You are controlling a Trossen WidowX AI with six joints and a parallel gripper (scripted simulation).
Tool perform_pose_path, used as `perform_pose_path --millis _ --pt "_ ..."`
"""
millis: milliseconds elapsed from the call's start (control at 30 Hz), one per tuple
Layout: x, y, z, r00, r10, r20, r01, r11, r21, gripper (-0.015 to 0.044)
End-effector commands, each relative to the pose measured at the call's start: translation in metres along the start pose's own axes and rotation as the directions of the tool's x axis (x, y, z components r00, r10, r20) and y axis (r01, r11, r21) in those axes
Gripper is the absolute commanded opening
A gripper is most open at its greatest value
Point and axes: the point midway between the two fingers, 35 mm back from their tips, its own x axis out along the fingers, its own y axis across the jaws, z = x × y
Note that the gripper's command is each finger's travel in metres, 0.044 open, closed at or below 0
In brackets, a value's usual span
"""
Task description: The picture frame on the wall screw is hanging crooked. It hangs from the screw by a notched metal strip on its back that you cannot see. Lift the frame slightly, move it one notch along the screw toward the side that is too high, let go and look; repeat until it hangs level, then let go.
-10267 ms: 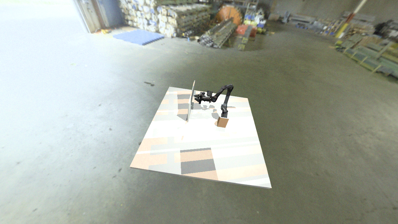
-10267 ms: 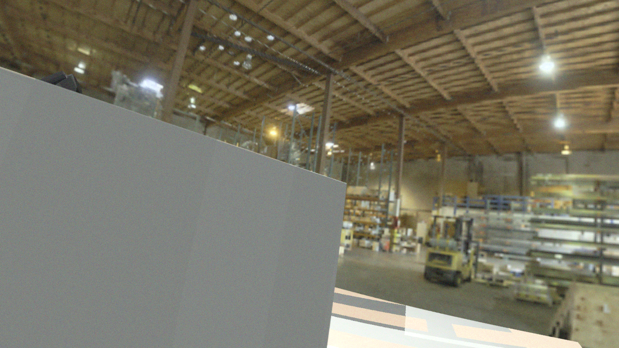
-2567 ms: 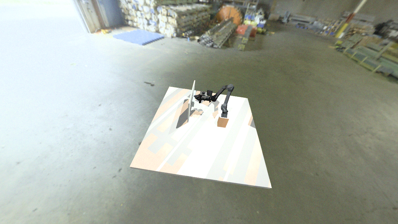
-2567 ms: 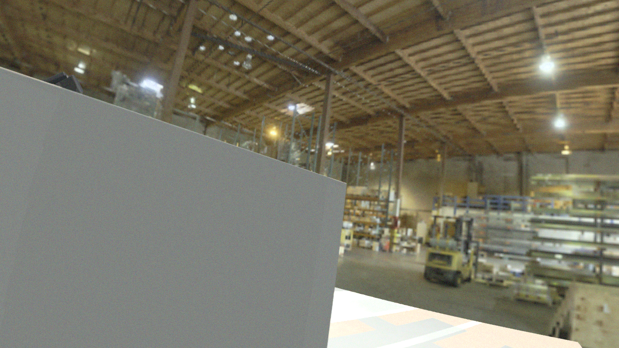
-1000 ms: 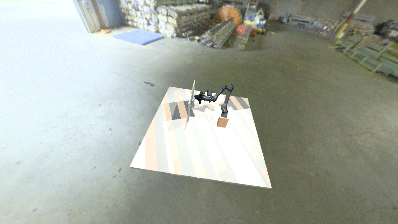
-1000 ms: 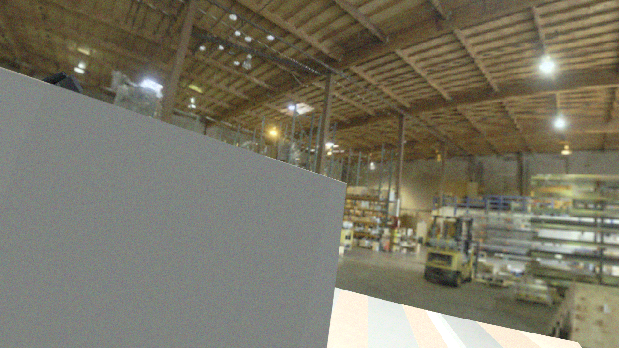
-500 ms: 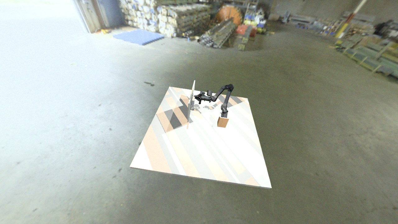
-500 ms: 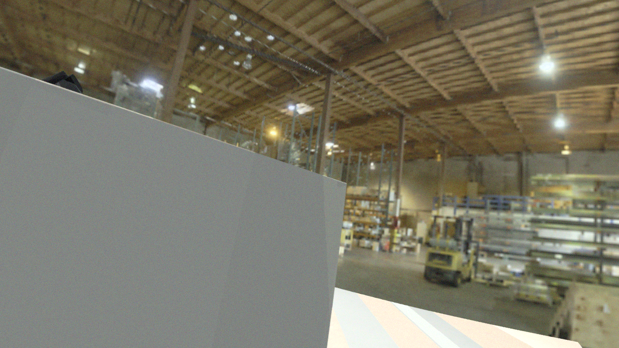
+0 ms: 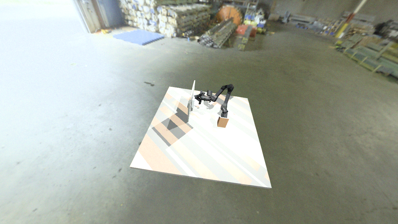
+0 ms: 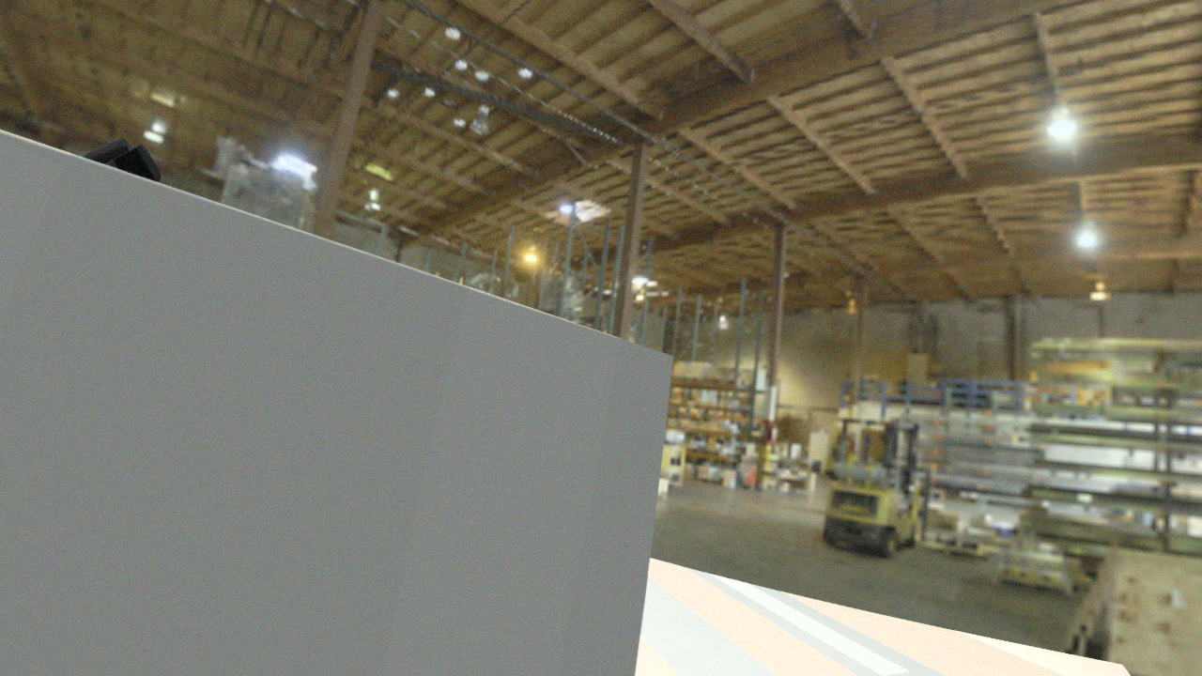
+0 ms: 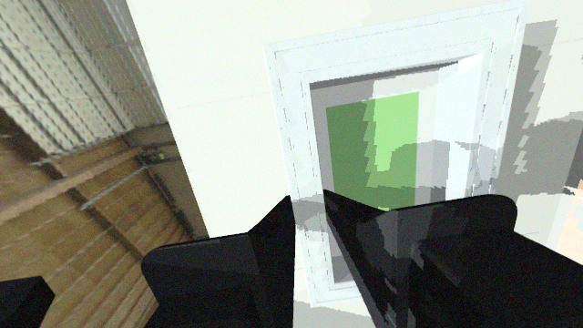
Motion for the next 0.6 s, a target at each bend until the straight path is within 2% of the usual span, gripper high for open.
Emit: perform_pose_path --millis 0,233,400,567 --pt "0.000 0.000 0.000 1.000 0.000 0.000 0.000 1.000 -0.001 0.0079" --pt "0.000 0.000 0.000 1.000 0.000 0.000 0.000 1.000 -0.001 0.0260" --pt "-0.006 0.000 0.002 1.000 0.000 0.000 0.000 1.000 -0.018 0.0260" --pt "-0.053 0.001 0.008 1.000 -0.003 -0.001 0.003 0.989 -0.145 0.0260"
